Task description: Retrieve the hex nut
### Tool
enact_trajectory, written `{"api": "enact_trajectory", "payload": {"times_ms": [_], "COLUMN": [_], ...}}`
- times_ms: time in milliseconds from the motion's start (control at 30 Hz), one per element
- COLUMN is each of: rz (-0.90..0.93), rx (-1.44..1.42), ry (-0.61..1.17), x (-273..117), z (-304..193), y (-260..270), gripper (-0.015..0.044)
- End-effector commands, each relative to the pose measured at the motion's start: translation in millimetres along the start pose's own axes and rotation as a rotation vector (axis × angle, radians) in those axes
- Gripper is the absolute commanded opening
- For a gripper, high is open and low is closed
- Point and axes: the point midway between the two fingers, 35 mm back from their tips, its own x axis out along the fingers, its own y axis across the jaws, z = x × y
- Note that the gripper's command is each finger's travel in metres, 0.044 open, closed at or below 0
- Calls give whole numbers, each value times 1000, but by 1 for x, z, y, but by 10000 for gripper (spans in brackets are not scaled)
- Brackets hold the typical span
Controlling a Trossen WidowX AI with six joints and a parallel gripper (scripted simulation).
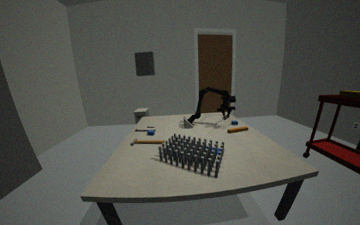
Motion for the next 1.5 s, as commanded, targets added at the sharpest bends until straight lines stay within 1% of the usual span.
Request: {"api": "enact_trajectory", "payload": {"times_ms": [0, 1467], "rz": [2, 2], "rx": [4, 5], "ry": [-10, -8], "x": [4, 33], "z": [0, -10], "y": [0, -10], "gripper": [0, 0]}}
